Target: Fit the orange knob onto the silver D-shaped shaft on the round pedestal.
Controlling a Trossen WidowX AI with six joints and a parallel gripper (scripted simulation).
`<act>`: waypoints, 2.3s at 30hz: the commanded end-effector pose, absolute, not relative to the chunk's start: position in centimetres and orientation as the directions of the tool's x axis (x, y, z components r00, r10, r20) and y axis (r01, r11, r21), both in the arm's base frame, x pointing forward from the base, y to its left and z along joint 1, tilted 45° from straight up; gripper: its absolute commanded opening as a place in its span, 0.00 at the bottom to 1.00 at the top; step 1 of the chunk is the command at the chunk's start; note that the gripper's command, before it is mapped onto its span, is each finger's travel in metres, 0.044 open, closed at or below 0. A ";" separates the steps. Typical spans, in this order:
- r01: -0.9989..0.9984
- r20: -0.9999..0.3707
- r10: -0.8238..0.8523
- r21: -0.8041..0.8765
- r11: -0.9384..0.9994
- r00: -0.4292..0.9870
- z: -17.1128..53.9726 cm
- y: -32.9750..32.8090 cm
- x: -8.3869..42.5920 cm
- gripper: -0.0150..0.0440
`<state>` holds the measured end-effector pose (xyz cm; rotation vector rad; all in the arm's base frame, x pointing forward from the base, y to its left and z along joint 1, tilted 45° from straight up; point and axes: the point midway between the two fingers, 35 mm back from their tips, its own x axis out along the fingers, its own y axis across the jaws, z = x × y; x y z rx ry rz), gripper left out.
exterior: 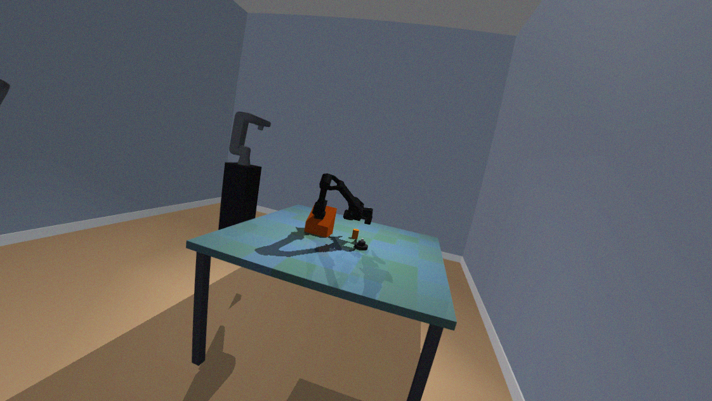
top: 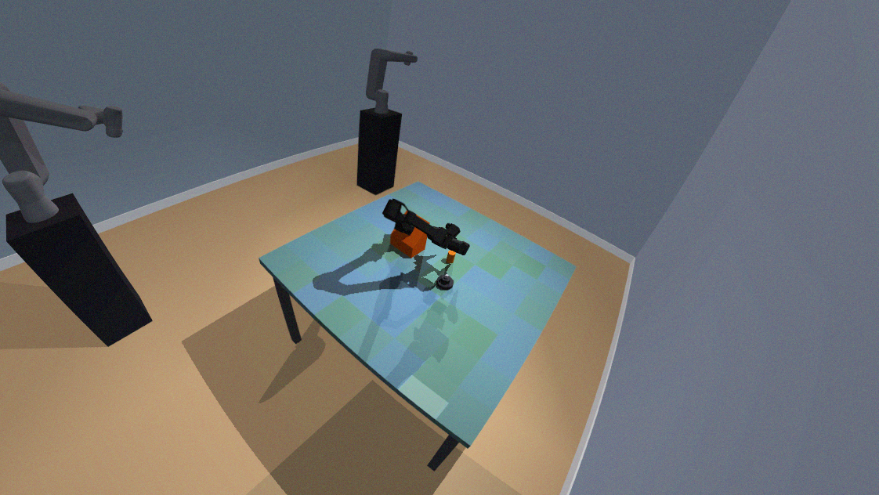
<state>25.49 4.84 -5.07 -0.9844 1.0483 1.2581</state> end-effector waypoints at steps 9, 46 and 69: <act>-0.985 -0.849 -0.506 0.094 0.143 -0.154 -4.6 5.9 24.7 1.00; -0.944 -0.721 -0.691 -0.188 0.270 -0.054 -5.8 4.5 25.5 1.00; -0.945 -0.721 -0.691 -0.188 0.269 -0.053 -8.5 1.9 25.3 1.00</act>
